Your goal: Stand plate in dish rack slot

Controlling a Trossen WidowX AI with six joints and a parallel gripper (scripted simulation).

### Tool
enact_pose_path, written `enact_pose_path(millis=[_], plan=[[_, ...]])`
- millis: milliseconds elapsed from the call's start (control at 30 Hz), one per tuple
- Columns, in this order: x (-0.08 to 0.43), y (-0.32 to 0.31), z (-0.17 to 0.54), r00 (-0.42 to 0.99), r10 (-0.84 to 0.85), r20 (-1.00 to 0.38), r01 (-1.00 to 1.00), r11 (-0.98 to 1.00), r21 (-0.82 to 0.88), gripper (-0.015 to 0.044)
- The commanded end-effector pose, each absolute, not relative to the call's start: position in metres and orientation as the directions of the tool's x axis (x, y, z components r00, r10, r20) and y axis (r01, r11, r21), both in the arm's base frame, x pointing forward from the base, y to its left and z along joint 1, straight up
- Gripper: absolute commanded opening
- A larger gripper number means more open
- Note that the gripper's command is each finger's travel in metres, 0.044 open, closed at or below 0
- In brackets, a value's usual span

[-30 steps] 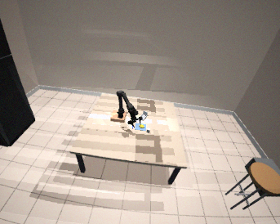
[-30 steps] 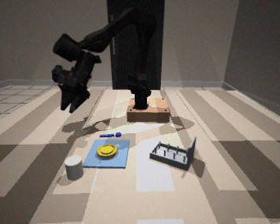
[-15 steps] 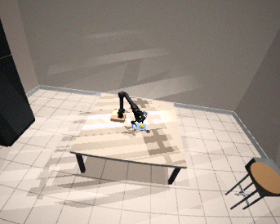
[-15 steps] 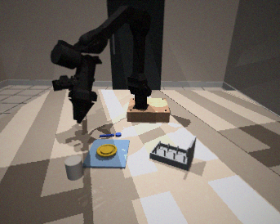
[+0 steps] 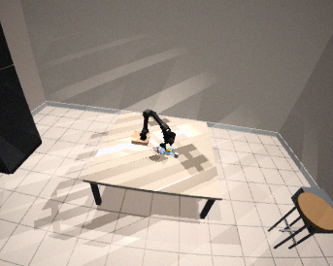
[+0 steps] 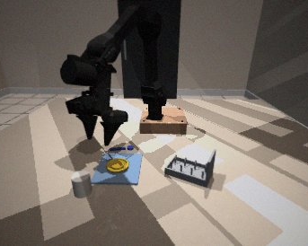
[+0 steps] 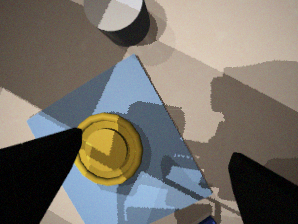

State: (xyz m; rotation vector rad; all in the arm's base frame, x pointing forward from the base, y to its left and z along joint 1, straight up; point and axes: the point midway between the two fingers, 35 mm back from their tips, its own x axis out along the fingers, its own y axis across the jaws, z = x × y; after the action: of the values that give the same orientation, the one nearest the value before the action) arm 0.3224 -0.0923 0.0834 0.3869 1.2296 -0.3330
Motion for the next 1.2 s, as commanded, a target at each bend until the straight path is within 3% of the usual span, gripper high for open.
enact_pose_path(millis=[0,600,1167], plan=[[0.324,-0.082,0.075,0.247,-0.027,-0.969,0.357,0.932,0.065,0.0400],[0.329,-0.039,0.062,0.036,-0.012,-0.999,-0.165,0.986,-0.018,0.0400],[0.330,-0.039,0.045,0.034,-0.012,-0.999,-0.171,0.985,-0.018,0.0400]])
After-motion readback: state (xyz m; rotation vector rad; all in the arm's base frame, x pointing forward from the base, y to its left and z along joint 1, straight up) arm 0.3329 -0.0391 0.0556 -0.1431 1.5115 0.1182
